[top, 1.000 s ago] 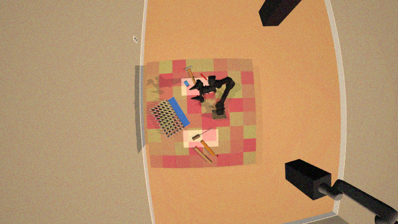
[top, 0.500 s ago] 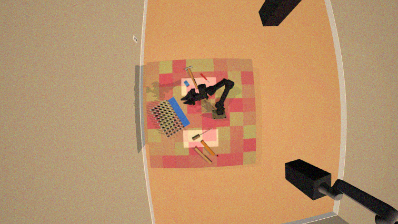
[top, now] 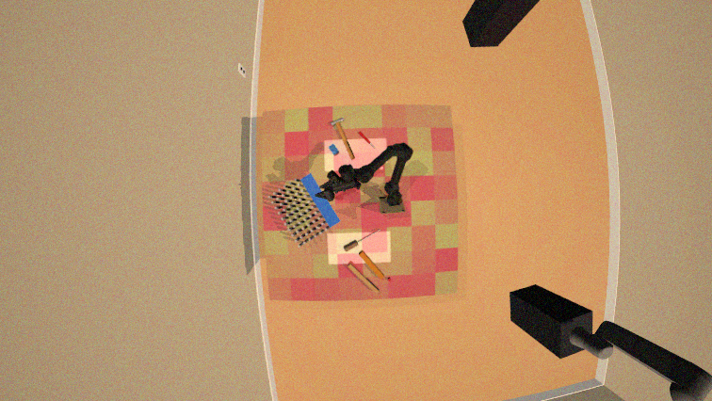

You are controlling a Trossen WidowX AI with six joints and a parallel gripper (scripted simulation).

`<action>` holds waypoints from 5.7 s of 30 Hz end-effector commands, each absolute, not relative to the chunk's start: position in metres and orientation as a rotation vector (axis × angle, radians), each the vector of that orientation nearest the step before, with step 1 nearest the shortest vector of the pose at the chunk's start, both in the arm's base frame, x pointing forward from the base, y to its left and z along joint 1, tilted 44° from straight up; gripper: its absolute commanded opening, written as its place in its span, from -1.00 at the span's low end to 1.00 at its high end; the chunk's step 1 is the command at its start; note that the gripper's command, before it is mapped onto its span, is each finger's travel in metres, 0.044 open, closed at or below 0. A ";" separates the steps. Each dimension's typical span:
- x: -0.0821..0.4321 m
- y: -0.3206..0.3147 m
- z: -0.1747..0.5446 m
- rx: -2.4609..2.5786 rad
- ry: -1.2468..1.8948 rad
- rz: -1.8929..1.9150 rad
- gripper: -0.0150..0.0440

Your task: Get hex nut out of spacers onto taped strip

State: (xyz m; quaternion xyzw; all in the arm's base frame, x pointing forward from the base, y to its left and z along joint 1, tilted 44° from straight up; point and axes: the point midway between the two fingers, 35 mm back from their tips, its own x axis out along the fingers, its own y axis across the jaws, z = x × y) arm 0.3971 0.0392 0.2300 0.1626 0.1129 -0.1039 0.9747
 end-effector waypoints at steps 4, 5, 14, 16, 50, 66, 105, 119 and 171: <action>0.407 -0.012 0.147 -0.209 0.385 -0.238 1.00; 0.407 -0.017 0.140 -0.255 0.400 -0.238 1.00; 0.406 -0.021 0.135 -0.293 0.412 -0.238 1.00; 0.406 -0.021 0.135 -0.293 0.412 -0.238 1.00; 0.406 -0.009 0.137 -0.306 0.416 -0.213 1.00; 0.425 0.117 0.020 -1.317 0.906 0.509 1.00; 0.314 0.193 -0.140 -2.410 0.615 2.949 1.00; 0.314 0.191 -0.138 -2.410 0.615 2.949 1.00; 0.312 0.156 -0.174 -2.411 0.618 2.949 0.46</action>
